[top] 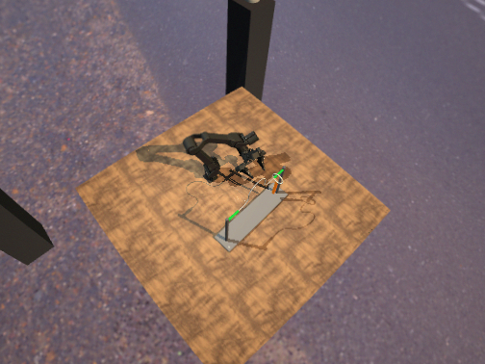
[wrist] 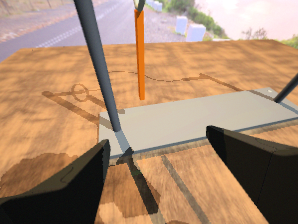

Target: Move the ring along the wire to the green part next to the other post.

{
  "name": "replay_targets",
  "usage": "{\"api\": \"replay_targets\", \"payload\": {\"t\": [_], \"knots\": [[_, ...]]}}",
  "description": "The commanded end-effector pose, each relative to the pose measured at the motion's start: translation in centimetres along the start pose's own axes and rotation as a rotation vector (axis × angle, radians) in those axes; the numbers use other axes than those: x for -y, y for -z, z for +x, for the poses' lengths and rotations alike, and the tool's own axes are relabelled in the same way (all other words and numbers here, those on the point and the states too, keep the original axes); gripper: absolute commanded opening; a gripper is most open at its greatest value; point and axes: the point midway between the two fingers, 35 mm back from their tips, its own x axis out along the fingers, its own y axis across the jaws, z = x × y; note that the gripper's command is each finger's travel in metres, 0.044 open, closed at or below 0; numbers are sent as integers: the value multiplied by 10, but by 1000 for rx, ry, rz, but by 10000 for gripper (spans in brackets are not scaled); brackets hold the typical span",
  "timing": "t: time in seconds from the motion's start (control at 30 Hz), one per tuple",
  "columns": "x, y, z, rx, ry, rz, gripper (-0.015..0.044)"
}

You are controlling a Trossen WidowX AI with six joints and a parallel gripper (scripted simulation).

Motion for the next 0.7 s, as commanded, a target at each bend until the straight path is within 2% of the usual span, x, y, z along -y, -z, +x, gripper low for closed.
{"api": "replay_targets", "payload": {"t": [0.0,0.67], "knots": [[1,-2,-3,7,3,3,440],[1,-2,-3,7,3,3,440]]}}
